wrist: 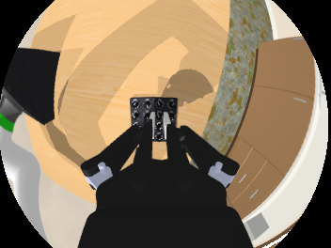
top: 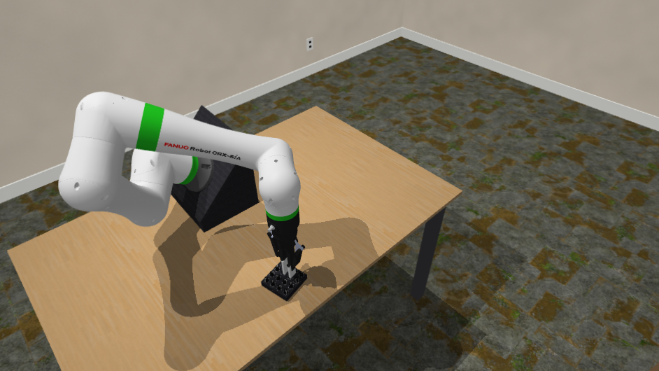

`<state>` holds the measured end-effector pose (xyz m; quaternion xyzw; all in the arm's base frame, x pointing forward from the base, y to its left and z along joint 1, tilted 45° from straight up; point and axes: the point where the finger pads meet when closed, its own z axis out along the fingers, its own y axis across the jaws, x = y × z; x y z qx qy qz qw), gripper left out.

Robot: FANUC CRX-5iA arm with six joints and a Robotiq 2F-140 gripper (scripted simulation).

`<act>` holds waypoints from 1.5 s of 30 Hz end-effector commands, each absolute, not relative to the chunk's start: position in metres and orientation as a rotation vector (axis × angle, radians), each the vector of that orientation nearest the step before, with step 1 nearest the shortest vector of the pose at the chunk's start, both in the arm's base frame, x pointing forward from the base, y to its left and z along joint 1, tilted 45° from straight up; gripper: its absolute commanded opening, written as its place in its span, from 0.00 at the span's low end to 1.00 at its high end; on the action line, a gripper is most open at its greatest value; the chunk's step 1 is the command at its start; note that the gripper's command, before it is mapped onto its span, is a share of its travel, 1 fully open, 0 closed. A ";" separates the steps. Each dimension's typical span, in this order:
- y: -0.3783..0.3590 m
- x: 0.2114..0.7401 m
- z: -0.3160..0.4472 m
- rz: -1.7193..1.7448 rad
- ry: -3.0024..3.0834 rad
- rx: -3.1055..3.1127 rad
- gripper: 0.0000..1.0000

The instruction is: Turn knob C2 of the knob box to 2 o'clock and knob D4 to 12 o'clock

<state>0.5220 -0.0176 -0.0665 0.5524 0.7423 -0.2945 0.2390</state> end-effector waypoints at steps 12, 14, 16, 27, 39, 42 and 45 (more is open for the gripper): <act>-0.019 0.522 -0.068 -0.806 2.033 1.513 0.12; -0.020 0.522 -0.069 -0.806 2.033 1.513 0.12; -0.020 0.522 -0.070 -0.806 2.033 1.513 0.12; -0.026 0.522 -0.075 -0.806 2.033 1.513 0.12; -0.027 0.523 -0.076 -0.806 2.033 1.513 0.12; -0.027 0.523 -0.076 -0.806 2.033 1.513 0.12; -0.027 0.523 -0.076 -0.806 2.033 1.513 0.12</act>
